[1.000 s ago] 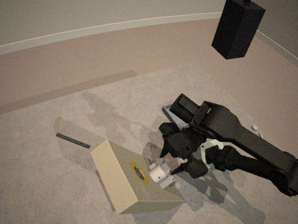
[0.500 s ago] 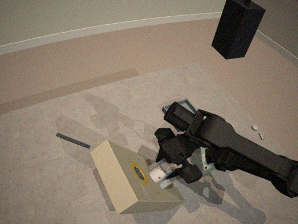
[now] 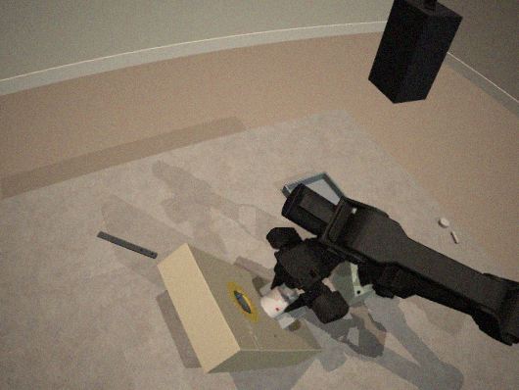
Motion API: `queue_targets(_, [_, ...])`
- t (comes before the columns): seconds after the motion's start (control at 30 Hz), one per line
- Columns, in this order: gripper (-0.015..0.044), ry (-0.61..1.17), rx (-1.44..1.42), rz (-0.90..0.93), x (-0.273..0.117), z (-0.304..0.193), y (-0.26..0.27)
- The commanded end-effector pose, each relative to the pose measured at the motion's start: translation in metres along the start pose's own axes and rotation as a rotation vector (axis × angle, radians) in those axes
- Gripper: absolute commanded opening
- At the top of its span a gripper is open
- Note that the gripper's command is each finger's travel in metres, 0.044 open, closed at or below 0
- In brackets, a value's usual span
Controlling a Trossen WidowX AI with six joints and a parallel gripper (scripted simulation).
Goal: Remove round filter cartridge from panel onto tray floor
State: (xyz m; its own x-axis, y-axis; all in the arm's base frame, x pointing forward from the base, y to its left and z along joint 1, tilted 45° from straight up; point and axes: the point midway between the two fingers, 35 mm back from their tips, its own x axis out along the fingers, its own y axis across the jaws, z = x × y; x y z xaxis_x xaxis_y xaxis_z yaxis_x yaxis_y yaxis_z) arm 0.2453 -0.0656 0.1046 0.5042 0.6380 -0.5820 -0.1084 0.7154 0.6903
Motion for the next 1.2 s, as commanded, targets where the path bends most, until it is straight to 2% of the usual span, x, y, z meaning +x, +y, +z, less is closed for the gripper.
queue_targets(0.0, [0.0186,0.000,-0.002,0.000,0.000,0.000,0.000])
queue_targets(0.03, [0.0179,0.000,-0.002,0.000,0.000,0.000,0.000])
queue_targets(0.27, [0.0000,0.000,-0.001,0.000,-0.004,0.008,0.000])
queue_targets(0.53, [0.0000,-0.001,0.003,-0.003,-0.014,0.023,-0.001])
queue_targets(1.03, [0.0000,-0.029,0.066,-0.029,-0.098,0.026,-0.002])
queue_targets(1.17, [0.0000,-0.030,0.066,-0.028,-0.101,0.026,-0.004])
